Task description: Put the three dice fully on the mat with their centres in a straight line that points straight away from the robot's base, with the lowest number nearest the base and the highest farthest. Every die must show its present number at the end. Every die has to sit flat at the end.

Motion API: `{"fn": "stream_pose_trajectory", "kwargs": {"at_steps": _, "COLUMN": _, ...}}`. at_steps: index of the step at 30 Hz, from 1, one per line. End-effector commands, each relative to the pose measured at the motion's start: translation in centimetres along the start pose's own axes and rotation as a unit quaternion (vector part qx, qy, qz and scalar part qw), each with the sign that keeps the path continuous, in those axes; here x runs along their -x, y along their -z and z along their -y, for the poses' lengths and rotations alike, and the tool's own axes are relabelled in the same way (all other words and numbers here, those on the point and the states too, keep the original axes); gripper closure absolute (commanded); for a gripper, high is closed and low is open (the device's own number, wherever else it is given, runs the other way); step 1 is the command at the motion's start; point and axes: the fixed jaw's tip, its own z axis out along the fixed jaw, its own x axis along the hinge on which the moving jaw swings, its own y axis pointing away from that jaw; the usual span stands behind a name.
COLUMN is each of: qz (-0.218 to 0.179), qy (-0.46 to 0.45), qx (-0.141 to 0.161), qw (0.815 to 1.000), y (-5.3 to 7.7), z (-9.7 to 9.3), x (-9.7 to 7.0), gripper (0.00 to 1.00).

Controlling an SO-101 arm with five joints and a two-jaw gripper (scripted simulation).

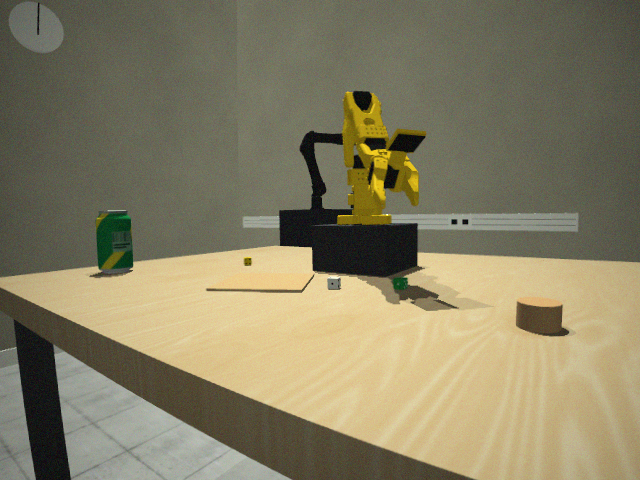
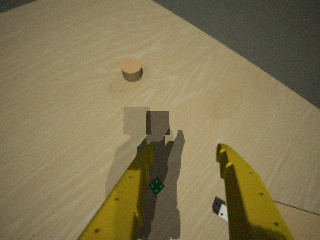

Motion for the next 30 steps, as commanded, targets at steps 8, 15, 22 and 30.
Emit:
{"fn": "stream_pose_trajectory", "kwargs": {"at_steps": 8, "qz": -0.069, "qy": 0.107, "qx": 0.019, "qw": 0.992, "y": -0.9, "z": -0.5, "x": 1.0, "gripper": 0.75}}
{"fn": "stream_pose_trajectory", "kwargs": {"at_steps": 15, "qz": -0.108, "qy": 0.168, "qx": 0.035, "qw": 0.979, "y": -0.9, "z": -0.7, "x": 1.5, "gripper": 0.75}}
{"fn": "stream_pose_trajectory", "kwargs": {"at_steps": 22, "qz": -0.156, "qy": 0.246, "qx": 0.062, "qw": 0.954, "y": -0.4, "z": -1.0, "x": 2.2, "gripper": 0.75}}
{"fn": "stream_pose_trajectory", "kwargs": {"at_steps": 30, "qz": -0.191, "qy": 0.304, "qx": 0.088, "qw": 0.929, "y": 0.4, "z": -1.2, "x": 2.8, "gripper": 0.75}}
